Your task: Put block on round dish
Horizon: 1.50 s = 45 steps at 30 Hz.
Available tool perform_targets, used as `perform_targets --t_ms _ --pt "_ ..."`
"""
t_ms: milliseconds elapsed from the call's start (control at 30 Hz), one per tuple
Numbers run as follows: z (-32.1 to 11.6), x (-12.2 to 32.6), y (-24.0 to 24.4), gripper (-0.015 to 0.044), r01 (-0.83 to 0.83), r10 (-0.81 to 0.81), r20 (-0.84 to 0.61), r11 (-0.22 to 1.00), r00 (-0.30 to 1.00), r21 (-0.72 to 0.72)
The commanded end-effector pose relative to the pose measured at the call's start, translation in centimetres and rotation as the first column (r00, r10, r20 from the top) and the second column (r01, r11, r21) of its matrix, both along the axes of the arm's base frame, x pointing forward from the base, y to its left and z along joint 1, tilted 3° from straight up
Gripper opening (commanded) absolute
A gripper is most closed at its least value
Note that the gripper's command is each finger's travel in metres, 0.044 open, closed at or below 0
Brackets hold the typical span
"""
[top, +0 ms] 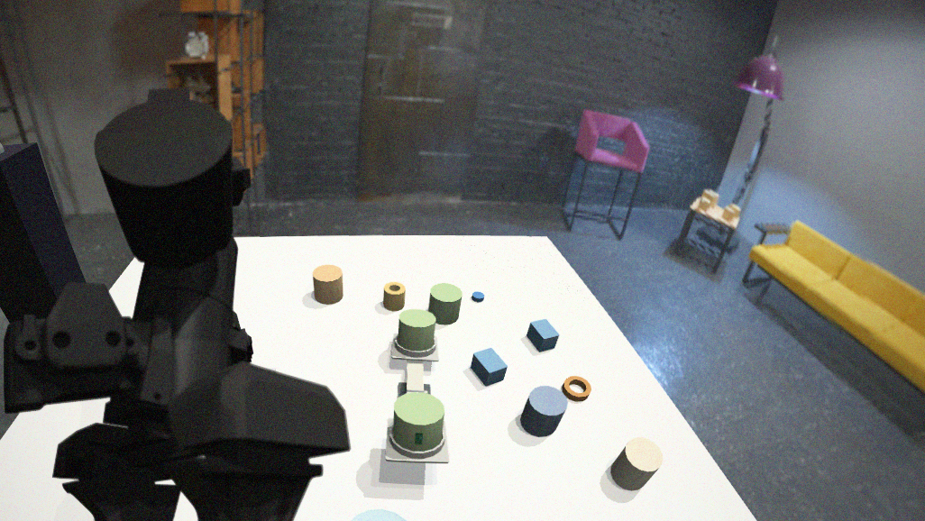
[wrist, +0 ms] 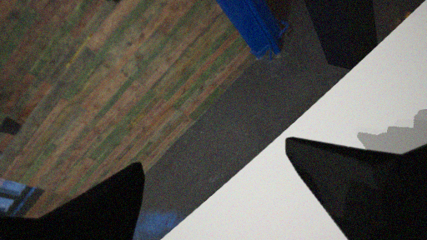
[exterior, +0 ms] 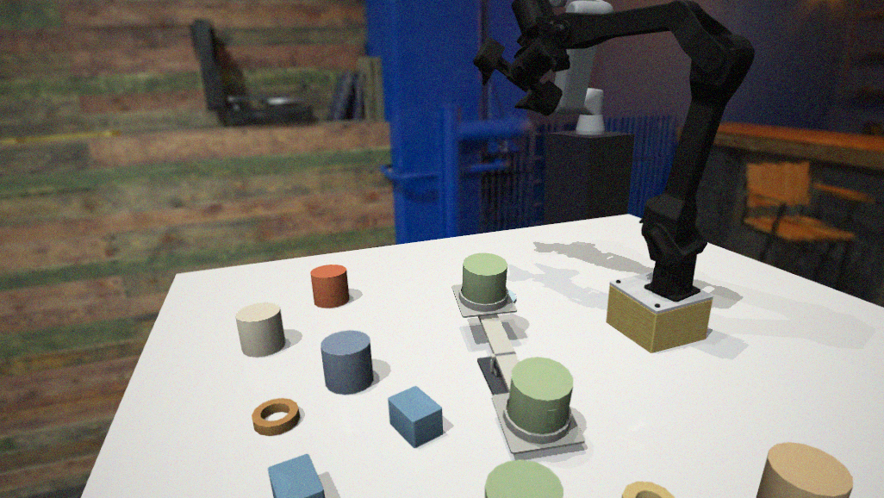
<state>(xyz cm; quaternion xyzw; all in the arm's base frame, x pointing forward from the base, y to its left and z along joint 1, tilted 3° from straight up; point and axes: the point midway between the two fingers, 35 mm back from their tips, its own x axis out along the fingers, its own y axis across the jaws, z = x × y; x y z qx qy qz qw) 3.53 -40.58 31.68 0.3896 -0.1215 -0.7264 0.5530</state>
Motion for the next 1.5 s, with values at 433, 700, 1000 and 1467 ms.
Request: perform_targets --t_ms 433,700,1000,1467 --pt "-2.0 11.2 8.4 0.044 -0.36 0.369 -0.104 0.928 0.924 0.094" --pt "-3.5 15.8 15.0 0.044 -0.567 0.586 -0.17 0.81 0.792 0.15" --pt "-5.4 18.5 22.6 0.044 -0.753 0.781 -0.241 0.622 0.576 0.215" --pt "-8.9 18.4 33.1 0.044 -0.914 0.929 -0.343 0.256 0.142 0.315"
